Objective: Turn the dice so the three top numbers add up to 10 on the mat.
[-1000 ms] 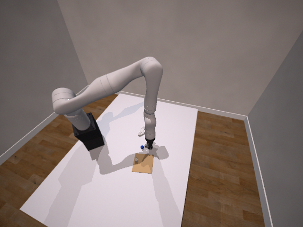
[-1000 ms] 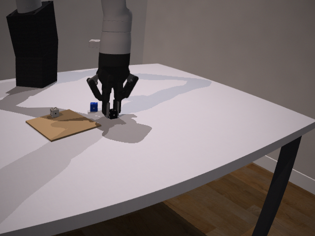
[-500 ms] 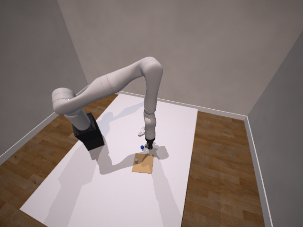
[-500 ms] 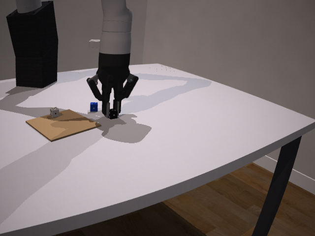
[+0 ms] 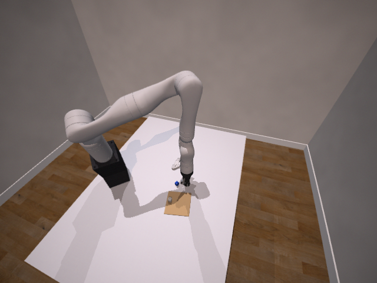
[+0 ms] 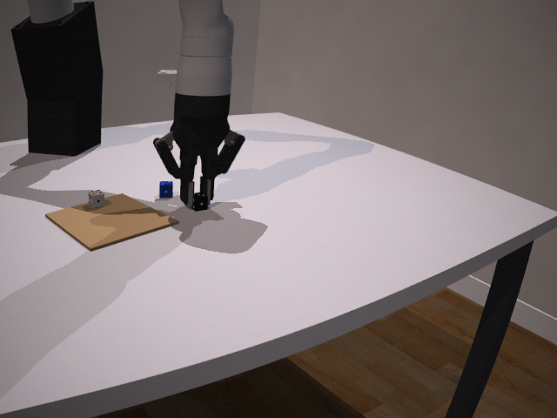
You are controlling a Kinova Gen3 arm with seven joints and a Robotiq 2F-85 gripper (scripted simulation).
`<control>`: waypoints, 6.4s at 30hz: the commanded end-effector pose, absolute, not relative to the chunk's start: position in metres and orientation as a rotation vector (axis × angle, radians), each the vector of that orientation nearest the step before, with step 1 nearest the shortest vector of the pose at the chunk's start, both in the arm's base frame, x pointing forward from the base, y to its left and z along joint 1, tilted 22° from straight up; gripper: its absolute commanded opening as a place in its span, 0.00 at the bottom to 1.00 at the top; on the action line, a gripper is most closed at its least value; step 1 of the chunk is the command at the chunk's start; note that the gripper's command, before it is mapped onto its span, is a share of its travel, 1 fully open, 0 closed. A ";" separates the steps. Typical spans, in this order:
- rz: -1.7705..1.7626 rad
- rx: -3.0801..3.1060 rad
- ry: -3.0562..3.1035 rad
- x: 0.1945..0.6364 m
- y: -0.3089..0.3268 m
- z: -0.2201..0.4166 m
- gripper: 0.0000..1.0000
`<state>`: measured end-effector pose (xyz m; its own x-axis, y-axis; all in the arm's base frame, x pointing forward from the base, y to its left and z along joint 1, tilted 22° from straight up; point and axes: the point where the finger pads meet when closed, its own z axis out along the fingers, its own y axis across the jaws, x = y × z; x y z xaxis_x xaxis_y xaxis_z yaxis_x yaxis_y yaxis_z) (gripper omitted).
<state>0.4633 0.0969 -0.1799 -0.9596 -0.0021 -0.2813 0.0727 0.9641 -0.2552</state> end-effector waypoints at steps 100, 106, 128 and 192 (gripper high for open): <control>-0.392 -0.080 2.838 0.451 -0.031 -0.140 0.15; -0.392 -0.080 2.838 0.451 -0.031 -0.140 0.15; -0.392 -0.080 2.838 0.451 -0.031 -0.140 0.15; -0.382 -0.015 2.834 0.451 -0.030 -0.140 0.15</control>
